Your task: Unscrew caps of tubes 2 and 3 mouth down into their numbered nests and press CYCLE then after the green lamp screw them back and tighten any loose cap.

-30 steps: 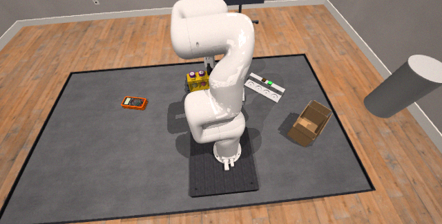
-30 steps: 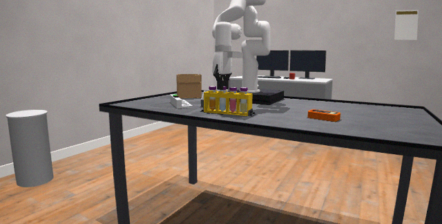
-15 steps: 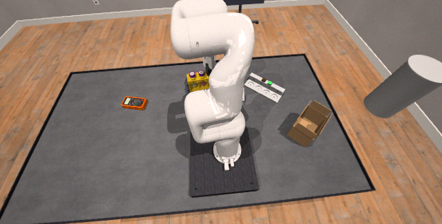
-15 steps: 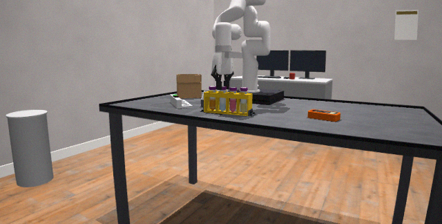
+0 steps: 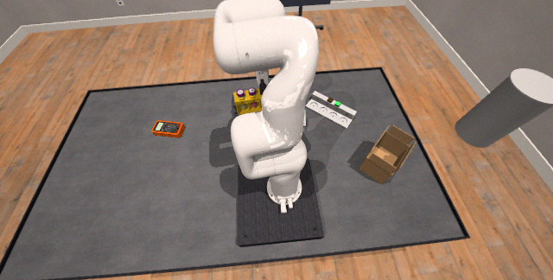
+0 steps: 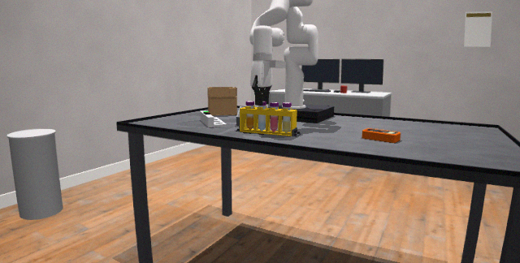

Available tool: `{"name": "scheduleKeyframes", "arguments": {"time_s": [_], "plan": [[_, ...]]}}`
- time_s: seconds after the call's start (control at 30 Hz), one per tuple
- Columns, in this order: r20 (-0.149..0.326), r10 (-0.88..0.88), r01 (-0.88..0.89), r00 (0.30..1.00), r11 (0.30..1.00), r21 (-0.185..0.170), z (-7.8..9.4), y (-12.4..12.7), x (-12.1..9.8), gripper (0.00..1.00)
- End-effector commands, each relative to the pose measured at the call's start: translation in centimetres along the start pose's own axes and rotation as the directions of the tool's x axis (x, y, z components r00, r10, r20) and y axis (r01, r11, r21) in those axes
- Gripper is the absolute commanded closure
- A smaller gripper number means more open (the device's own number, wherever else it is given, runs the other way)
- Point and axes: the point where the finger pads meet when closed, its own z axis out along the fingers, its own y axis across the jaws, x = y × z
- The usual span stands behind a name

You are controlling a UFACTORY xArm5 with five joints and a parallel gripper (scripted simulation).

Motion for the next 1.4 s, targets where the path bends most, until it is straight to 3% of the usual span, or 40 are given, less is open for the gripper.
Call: {"name": "scheduleKeyframes", "arguments": {"time_s": [0.0,0.2,0.4,0.47,0.7,0.87,0.9,1.37], "plan": [[-0.005,-0.125,0.125,0.992,0.992,-0.004,-0.15,0.14,0.01,0.54],[-0.004,-0.357,0.357,0.934,0.934,-0.005,-0.15,0.14,0.01,0.54],[-0.003,-0.569,0.569,0.823,0.823,-0.006,-0.15,0.14,0.01,0.54],[-0.003,-0.569,0.569,0.823,0.823,-0.006,-0.15,0.14,0.01,0.54],[-0.001,-0.774,0.774,0.633,0.633,-0.006,-0.15,0.14,0.01,0.54],[-0.001,-0.785,0.785,0.619,0.619,-0.007,-0.15,0.14,0.01,0.54],[-0.001,-0.785,0.785,0.619,0.619,-0.007,-0.15,0.14,0.01,1.00],[-0.001,-0.785,0.785,0.619,0.619,-0.007,-0.15,0.14,0.01,1.00]]}}
